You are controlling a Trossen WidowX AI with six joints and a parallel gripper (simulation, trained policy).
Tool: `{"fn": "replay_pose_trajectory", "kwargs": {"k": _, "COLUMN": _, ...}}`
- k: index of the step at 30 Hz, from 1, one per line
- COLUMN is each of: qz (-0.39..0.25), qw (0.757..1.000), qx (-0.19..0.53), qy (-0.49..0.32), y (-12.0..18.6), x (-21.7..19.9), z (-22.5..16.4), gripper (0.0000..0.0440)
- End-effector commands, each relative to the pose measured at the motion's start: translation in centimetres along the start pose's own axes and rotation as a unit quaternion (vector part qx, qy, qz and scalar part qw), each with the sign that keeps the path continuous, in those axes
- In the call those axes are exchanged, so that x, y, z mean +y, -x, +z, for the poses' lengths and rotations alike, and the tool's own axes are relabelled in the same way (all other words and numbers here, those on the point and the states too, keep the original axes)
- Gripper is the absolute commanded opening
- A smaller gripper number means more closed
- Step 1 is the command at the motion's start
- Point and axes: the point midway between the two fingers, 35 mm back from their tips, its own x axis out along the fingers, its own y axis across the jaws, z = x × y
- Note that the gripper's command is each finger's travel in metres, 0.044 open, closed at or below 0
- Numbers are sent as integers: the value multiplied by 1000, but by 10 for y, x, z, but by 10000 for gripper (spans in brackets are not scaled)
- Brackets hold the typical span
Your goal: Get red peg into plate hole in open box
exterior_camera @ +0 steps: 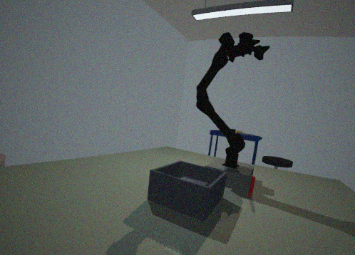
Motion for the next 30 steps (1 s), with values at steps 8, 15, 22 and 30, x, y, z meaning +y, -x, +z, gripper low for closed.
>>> {"fn": "replay_pose_trajectory", "kwargs": {"k": 8, "qz": -101, "qw": 992, "qx": -70, "qy": -17, "y": -10, "x": -47, "z": 13, "gripper": 440}}
{"fn": "replay_pose_trajectory", "kwargs": {"k": 15, "qz": -208, "qw": 970, "qx": -114, "qy": -51, "y": -13, "x": -109, "z": 20, "gripper": 440}}
{"fn": "replay_pose_trajectory", "kwargs": {"k": 22, "qz": -310, "qw": 933, "qx": -157, "qy": -89, "y": -3, "x": -173, "z": 26, "gripper": 440}}
{"fn": "replay_pose_trajectory", "kwargs": {"k": 30, "qz": -417, "qw": 874, "qx": -207, "qy": -135, "y": 27, "x": -240, "z": 29, "gripper": 440}}
